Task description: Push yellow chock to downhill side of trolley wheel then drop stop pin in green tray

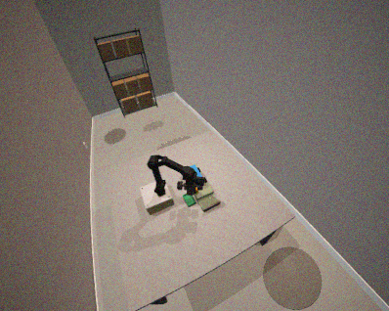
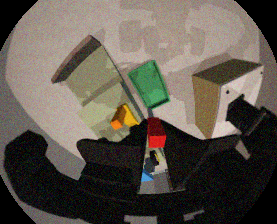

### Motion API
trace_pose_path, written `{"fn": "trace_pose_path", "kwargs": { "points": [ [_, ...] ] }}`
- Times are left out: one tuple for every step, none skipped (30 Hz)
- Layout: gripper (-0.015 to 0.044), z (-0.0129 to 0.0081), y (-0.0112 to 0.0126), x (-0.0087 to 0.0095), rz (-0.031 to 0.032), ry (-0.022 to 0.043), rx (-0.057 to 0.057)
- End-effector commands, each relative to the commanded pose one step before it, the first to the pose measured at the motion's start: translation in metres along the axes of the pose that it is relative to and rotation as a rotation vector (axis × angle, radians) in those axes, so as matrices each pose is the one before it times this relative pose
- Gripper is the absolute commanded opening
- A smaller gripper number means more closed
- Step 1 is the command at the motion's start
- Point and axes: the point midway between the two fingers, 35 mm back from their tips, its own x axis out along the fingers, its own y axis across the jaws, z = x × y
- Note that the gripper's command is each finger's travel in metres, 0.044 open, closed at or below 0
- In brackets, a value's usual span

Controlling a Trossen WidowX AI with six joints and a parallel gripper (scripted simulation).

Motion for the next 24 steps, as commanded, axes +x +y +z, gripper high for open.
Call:
{"fn": "trace_pose_path", "kwargs": {
  "points": [
    [0.0, -0.00097, -0.00122, -0.00098, 0.01728, -0.02136, 0.1014],
    [0.0, -0.00019, -0.00012, 0.00004, 0.00269, -0.00504, 0.0307],
    [0.0, -0.00018, -0.00012, 0.00004, 0.00288, -0.00493, 0.0307],
    [0.0, -0.00018, -0.00012, 0.00003, 0.00307, -0.00481, 0.0307],
    [0.0, -0.00017, -0.00013, 0.00003, 0.00326, -0.00469, 0.0307],
    [0.0, -0.00017, -0.00012, 0.00004, 0.00282, -0.00469, 0.0296],
    [0.0, -0.00017, -0.00012, 0.00003, 0.00299, -0.00458, 0.0296],
    [0.0, -0.00016, -0.00013, 0.00003, 0.00316, -0.00446, 0.0296],
    [0.0, -0.00016, -0.00013, 0.00002, 0.00333, -0.00434, 0.0296],
    [0.0, -0.00016, -0.00013, 0.00003, 0.00333, -0.00454, 0.0305],
    [0.0, -0.00016, -0.00014, 0.00003, 0.00351, -0.00441, 0.0305],
    [0.0, -0.00016, -0.00014, 0.00002, 0.00368, -0.00427, 0.0305],
    [0.0, -0.00015, -0.00014, 0.00002, 0.00385, -0.00412, 0.0306],
    [0.0, -0.00015, -0.00014, 0.00001, 0.004, -0.00396, 0.0306],
    [0.0, -0.00015, -0.00014, 0.00001, 0.00416, -0.0038, 0.0306],
    [0.0, -0.00014, -0.00015, 0.0, 0.0043, -0.00364, 0.0306],
    [0.0, -0.00014, -0.00015, -0.00001, 0.00444, -0.00346, 0.0306],
    [0.0, -0.00014, -0.00015, -0.00001, 0.00457, -0.00329, 0.0306],
    [0.0, -0.00013, -0.00015, -0.00002, 0.0047, -0.0031, 0.0306],
    [0.0, -0.00013, -0.00015, -0.00002, 0.00482, -0.00292, 0.0306],
    [0.0, -0.00013, -0.00015, -0.00003, 0.00493, -0.00273, 0.0307],
    [0.0, -0.00012, -0.00015, -0.00003, 0.00503, -0.00253, 0.0307],
    [0.0, -0.00012, -0.00016, -0.00004, 0.00512, -0.00233, 0.0307],
    [0.0, -0.00012, -0.00016, -0.00004, 0.00521, -0.00213, 0.0307]
  ]
}}
